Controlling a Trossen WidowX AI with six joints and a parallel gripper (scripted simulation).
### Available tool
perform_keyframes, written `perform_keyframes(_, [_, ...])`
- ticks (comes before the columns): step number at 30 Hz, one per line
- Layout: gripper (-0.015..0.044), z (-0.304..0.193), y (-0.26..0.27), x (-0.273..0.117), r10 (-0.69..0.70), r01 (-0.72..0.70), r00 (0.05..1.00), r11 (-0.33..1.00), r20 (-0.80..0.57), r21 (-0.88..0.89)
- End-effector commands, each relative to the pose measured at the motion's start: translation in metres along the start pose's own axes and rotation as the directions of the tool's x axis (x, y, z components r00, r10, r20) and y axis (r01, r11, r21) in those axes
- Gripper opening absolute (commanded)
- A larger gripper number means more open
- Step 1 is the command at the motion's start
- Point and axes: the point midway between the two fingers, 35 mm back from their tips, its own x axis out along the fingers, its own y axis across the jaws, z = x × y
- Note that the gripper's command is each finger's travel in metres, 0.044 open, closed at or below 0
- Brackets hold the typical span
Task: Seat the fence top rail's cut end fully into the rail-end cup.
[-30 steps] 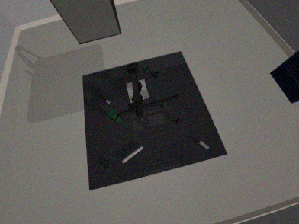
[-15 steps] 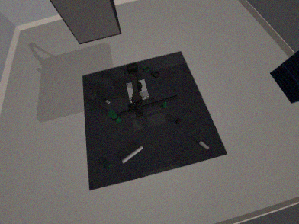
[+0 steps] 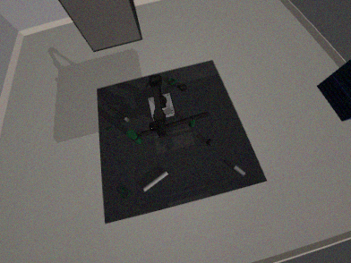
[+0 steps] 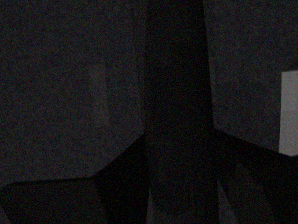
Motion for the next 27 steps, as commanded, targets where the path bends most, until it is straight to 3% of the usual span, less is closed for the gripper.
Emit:
perform_keyframes(1, [0.0000, 0.008, 0.004, -0.004, 0.011, -0.011, 1.000, 1.000, 0.018, 0.004])
perform_keyframes(27, [0.0000, 0.026, 0.005, -0.001, 0.011, -0.011, 1.000, 1.000, 0.020, 0.004])
